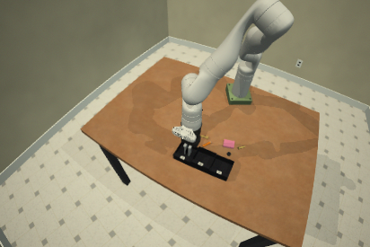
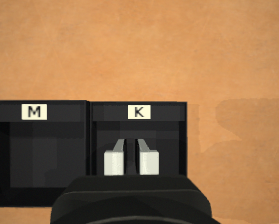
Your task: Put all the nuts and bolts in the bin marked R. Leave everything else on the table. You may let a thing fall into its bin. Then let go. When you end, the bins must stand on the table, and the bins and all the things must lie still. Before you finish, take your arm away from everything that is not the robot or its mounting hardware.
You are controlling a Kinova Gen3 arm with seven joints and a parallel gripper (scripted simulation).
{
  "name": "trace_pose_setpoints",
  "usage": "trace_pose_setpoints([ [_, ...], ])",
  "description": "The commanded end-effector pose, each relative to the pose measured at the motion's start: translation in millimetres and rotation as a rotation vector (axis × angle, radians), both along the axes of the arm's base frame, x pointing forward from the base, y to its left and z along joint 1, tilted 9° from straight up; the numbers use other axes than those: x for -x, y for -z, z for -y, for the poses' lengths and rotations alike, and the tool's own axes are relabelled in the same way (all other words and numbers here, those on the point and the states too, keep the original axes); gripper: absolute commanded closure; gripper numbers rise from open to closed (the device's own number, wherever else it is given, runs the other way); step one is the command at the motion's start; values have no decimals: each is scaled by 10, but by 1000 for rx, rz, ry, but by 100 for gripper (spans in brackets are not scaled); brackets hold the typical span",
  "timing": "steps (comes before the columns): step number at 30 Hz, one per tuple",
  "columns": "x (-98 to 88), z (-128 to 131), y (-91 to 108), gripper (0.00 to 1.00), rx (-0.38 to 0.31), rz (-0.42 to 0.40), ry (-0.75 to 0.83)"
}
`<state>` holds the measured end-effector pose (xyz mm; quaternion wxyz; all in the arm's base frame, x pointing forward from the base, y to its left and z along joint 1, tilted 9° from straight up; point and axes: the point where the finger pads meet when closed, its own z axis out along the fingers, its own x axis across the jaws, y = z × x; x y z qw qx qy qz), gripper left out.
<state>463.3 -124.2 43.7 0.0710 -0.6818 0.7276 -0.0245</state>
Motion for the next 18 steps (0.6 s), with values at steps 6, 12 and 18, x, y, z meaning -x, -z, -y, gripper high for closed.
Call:
trace_pose_setpoints([
  [6, 0, 5, -33, 69, 0, 2, 0],
  [12, 9, 9, -99, 69, 0, 2, 0],
  [18, 18, 13, -165, 69, 0, 2, 0],
])
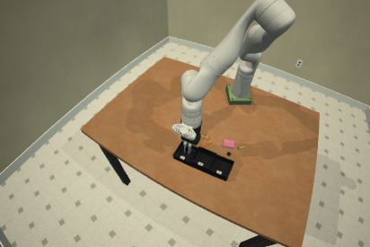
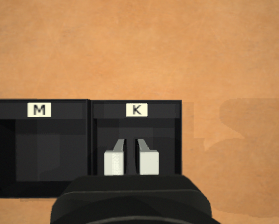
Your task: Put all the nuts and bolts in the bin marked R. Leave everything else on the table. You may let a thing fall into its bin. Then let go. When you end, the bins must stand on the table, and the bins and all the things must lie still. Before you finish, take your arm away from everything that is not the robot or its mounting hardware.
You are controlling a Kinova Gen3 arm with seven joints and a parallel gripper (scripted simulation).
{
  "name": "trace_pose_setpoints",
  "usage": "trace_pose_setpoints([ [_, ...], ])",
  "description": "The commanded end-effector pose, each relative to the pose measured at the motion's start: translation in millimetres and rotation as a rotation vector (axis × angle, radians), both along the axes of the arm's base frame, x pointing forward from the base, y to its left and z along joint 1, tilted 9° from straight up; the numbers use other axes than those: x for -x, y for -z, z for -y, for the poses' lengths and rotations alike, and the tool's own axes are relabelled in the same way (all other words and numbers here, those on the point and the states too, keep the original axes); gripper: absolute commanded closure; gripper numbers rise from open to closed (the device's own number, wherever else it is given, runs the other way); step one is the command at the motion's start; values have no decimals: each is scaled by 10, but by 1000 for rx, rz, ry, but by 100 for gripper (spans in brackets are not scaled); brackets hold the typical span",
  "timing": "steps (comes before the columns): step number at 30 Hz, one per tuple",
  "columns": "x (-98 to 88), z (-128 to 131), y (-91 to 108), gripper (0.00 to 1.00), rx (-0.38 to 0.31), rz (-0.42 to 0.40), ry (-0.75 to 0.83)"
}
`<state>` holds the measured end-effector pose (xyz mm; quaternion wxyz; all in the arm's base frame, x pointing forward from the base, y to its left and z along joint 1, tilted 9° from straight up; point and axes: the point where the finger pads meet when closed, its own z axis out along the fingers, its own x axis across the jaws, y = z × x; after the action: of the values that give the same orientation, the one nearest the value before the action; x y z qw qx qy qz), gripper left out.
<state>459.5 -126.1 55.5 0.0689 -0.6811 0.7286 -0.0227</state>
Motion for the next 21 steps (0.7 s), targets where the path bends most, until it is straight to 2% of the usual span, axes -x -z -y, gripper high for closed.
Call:
trace_pose_setpoints([
  [1, -18, -6, -60, 69, 0, 7, -2],
  [12, -1, 2, -179, 69, 0, 7, -2],
  [19, 37, 19, -455, 69, 0, 7, -2],
  [21, 40, 20, -476, 69, 0, 7, -2],
])
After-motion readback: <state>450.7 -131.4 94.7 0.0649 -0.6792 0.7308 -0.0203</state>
